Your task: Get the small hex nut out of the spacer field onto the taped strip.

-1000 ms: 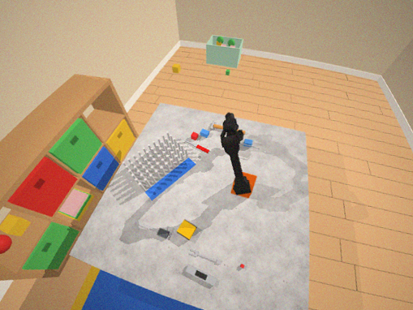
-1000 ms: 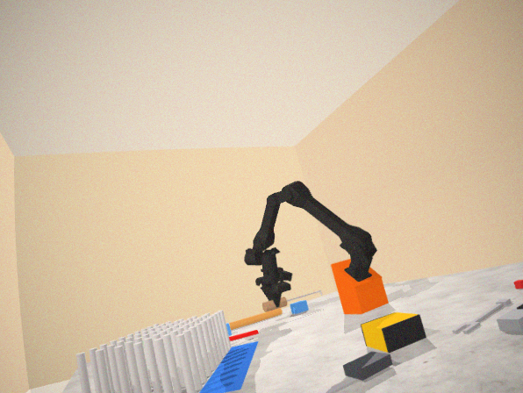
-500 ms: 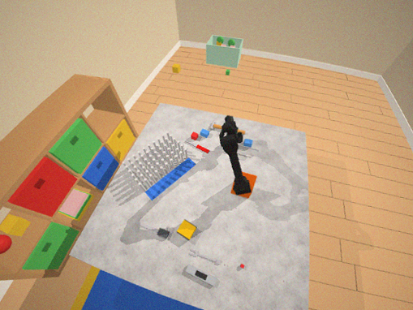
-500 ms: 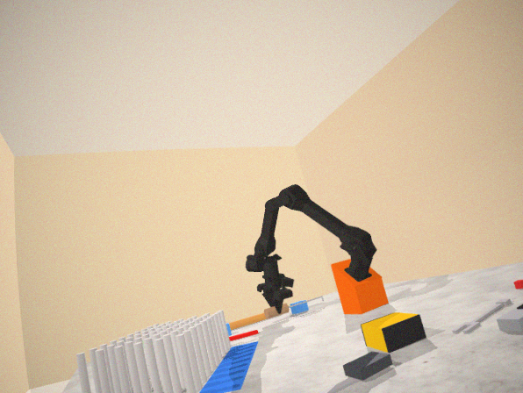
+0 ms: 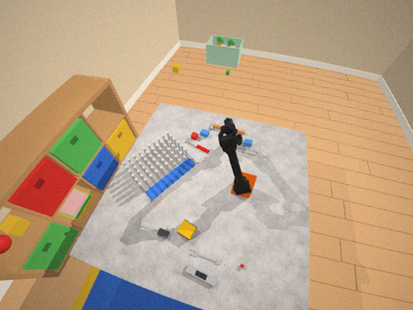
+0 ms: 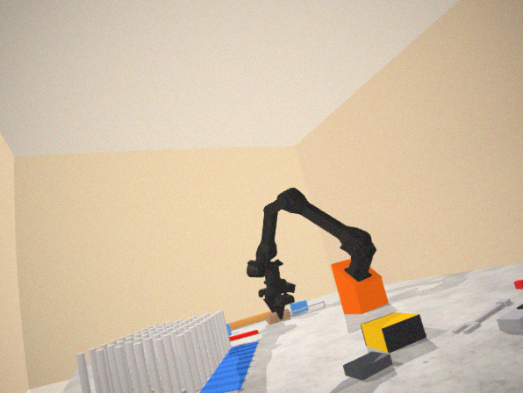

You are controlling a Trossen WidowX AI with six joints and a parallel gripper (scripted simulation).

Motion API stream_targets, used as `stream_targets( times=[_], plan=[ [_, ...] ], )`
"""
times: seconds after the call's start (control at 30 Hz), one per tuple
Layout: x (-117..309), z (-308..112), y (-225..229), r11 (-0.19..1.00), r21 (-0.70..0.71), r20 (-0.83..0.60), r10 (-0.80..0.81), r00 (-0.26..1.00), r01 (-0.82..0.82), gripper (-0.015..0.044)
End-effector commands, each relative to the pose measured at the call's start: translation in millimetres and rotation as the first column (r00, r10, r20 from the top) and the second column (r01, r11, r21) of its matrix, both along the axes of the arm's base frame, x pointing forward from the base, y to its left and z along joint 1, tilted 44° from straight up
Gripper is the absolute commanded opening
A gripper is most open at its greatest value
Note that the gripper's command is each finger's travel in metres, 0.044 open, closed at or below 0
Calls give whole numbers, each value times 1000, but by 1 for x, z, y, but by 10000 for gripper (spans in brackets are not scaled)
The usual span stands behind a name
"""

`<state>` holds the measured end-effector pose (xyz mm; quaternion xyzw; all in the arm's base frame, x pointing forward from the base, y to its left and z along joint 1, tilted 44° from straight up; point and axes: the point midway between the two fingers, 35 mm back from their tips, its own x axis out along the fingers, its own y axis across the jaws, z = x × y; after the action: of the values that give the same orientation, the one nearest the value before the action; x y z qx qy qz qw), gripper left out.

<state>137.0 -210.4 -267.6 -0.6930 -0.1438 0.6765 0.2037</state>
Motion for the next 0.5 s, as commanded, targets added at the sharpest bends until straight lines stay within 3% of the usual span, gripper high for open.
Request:
stream_targets(
  times=[0.0,0.47],
  plan=[
    [1,-5,4,1000,0,1,0,1000,0,0],
    [1,-6,5,1000,-22,3,7,1000,-7,0]
  ],
)
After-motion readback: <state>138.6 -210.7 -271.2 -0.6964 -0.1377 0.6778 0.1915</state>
